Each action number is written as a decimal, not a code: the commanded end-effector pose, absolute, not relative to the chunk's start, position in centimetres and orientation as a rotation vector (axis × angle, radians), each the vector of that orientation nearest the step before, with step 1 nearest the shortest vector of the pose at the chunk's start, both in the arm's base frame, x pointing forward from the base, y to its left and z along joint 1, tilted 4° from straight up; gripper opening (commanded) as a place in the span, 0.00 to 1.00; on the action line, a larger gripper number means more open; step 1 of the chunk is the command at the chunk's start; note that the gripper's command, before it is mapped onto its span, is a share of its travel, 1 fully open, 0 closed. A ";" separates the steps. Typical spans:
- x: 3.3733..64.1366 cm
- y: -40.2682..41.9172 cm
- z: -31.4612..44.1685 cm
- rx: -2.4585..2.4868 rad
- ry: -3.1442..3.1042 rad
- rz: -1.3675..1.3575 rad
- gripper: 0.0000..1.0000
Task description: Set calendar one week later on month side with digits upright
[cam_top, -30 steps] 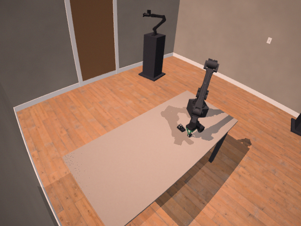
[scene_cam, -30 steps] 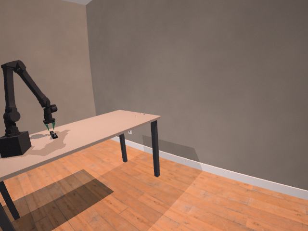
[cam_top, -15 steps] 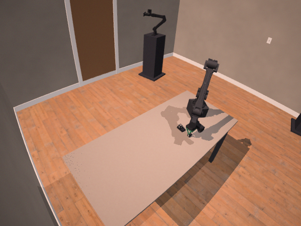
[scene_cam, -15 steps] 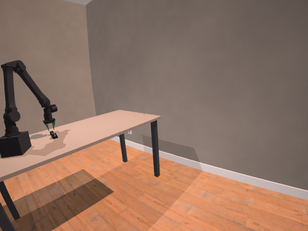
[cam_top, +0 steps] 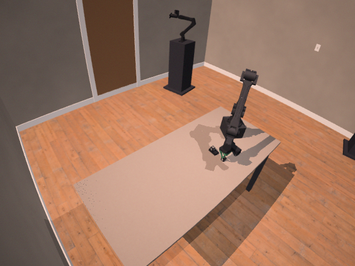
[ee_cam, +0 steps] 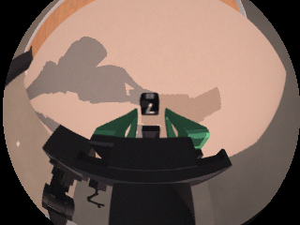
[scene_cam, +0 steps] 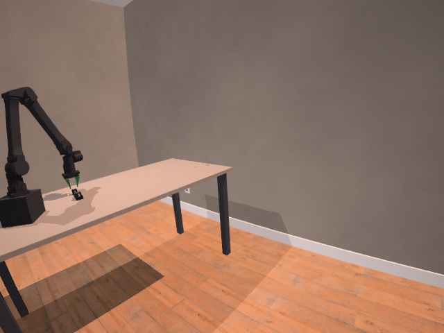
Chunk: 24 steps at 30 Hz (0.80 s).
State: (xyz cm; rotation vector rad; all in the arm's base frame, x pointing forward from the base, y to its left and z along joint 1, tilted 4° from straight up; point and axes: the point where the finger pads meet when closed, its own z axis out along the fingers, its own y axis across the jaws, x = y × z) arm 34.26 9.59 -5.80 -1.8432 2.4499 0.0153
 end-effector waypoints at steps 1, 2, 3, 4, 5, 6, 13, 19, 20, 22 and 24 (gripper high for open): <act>34.3 9.8 -5.9 -1.848 2.434 0.015 0.44; 34.3 9.8 -5.9 -1.848 2.434 0.015 0.44; 34.3 9.9 -5.8 -1.848 2.434 0.015 0.44; 34.3 9.9 -5.8 -1.847 2.434 0.015 0.44; 34.3 9.9 -5.8 -1.847 2.433 0.014 0.44; 34.3 9.9 -5.8 -1.847 2.433 0.014 0.44; 34.4 10.0 -5.5 -1.841 2.426 0.009 0.44; 34.8 10.1 -5.1 -1.830 2.420 0.002 0.44; 34.8 10.1 -5.1 -1.830 2.420 0.002 0.44; 34.8 10.1 -5.1 -1.830 2.420 0.002 0.44; 34.8 10.1 -5.1 -1.830 2.420 0.002 0.44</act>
